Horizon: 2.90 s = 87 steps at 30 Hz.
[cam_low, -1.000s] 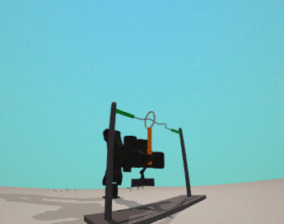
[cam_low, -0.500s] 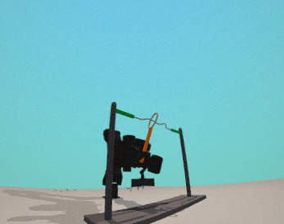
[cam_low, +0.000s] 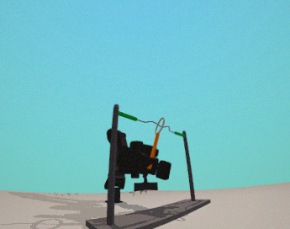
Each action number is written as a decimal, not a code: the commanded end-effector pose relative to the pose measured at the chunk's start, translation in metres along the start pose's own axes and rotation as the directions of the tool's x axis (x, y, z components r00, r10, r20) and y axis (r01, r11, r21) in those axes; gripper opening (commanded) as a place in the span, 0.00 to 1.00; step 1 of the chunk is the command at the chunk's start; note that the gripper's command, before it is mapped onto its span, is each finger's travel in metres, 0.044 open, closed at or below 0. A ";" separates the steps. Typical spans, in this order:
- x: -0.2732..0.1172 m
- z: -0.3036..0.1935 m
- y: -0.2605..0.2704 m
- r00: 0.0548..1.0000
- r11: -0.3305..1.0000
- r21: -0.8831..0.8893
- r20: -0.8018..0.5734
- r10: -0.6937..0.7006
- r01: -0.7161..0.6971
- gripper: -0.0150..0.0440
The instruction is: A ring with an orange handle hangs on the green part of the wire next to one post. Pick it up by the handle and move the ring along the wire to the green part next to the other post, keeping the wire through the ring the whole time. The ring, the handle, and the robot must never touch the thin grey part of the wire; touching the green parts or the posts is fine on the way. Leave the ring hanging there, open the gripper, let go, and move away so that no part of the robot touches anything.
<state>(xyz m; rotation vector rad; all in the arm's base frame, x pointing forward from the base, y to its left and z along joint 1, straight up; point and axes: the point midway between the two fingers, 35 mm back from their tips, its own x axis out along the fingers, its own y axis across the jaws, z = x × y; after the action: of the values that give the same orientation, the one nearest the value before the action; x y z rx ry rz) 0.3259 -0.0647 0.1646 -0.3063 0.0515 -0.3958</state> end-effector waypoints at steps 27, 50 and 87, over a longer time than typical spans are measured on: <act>-0.007 0.026 0.089 0.959 0.834 0.474 0.098 0.267 -0.281 0.00; -0.027 0.023 0.068 0.690 0.662 0.233 0.061 0.722 -0.713 0.00; -0.051 0.026 0.087 0.816 0.792 0.216 0.039 0.577 -0.571 0.00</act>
<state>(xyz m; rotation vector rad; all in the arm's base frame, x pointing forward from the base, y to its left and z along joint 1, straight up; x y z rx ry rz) 0.3168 0.0340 0.1632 -0.0753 0.1269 0.2668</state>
